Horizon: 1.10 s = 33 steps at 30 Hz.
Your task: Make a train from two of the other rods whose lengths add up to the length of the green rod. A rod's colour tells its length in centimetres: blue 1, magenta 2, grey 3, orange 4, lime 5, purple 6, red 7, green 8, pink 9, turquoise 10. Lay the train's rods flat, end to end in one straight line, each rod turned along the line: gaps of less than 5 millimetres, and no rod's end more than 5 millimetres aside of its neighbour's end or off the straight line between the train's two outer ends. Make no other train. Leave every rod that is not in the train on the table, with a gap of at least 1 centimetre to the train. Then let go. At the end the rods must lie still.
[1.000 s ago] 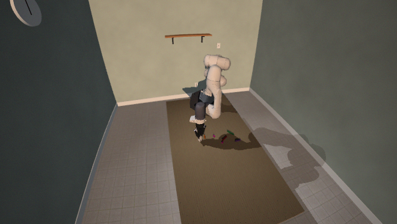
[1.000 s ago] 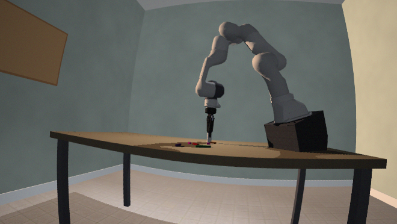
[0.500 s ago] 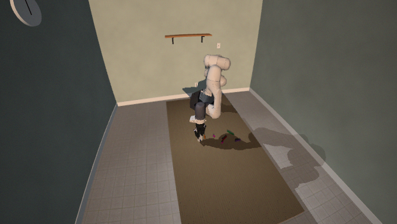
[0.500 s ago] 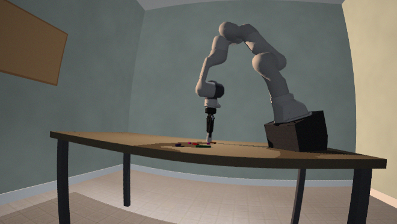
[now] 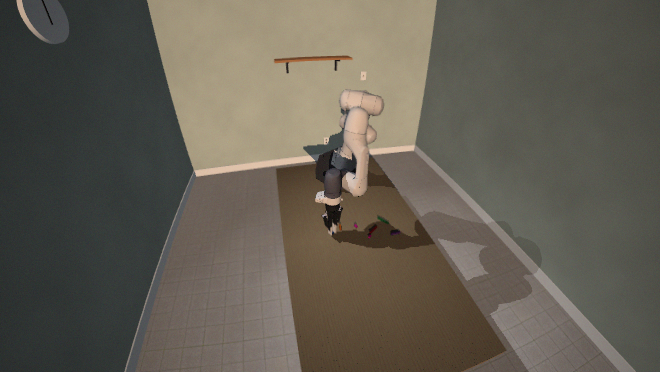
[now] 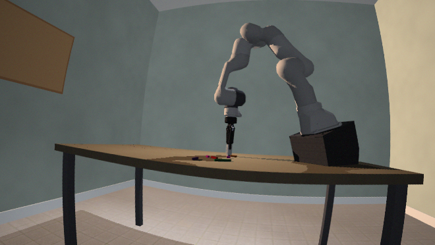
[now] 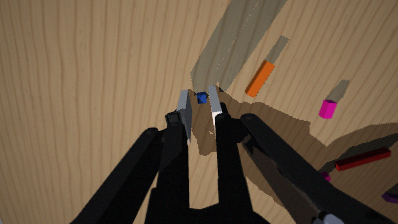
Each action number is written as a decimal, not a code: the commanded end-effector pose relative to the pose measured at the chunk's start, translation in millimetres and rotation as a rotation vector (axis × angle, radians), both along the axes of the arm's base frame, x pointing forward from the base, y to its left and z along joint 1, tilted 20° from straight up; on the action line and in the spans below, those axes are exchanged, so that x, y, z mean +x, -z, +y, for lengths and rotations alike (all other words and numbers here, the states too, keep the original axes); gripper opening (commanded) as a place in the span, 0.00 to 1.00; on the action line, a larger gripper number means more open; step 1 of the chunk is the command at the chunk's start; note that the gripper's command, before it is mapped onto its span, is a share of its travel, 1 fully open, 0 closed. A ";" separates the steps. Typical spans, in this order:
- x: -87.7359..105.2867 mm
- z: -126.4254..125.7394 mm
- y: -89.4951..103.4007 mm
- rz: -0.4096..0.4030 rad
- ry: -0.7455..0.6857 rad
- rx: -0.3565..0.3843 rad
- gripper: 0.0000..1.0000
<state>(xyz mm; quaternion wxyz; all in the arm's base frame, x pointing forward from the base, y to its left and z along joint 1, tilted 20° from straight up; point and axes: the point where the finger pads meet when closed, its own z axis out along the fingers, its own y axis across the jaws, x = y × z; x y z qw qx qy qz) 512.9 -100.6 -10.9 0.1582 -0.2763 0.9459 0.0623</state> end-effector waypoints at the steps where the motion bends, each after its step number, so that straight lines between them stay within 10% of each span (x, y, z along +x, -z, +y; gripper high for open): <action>1: -2.6 -1.7 -9.5 0.000 -0.005 0.001 0.15; 24: -22.3 -17.1 -79.8 0.000 -0.005 0.001 0.15; 25: -22.3 -17.1 -79.8 0.000 -0.005 0.001 1.00; 33: -22.3 -17.1 -79.8 0.000 -0.005 0.001 1.00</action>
